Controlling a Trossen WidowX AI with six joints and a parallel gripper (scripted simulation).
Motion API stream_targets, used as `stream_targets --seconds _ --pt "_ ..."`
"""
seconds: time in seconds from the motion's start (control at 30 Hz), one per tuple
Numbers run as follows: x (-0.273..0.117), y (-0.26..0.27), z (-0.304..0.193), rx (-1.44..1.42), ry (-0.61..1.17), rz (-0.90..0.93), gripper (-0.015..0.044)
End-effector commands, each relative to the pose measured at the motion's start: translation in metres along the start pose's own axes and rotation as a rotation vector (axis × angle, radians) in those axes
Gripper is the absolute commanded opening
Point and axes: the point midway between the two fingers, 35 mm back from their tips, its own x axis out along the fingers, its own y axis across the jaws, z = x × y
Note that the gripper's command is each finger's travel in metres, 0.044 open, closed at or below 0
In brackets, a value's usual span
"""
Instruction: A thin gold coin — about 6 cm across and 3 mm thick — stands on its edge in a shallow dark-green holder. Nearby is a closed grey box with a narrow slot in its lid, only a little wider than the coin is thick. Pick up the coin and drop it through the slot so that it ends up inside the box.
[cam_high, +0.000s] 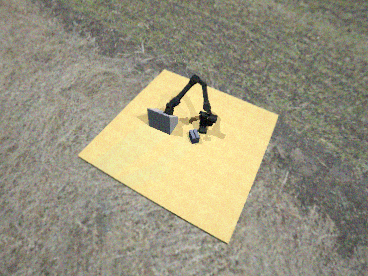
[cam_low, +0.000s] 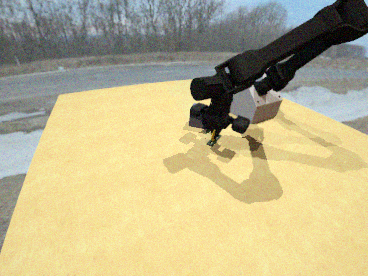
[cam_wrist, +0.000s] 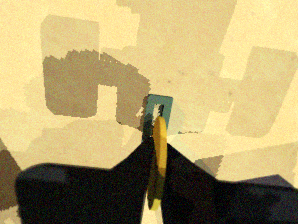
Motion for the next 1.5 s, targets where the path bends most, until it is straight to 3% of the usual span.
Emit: stream_targets --seconds 0.0,1.47 --pt "0.001 0.0 -0.002 0.007 0.003 0.003 0.0" --pt "-0.094 -0.001 -0.001 0.007 0.005 -0.001 0.0"
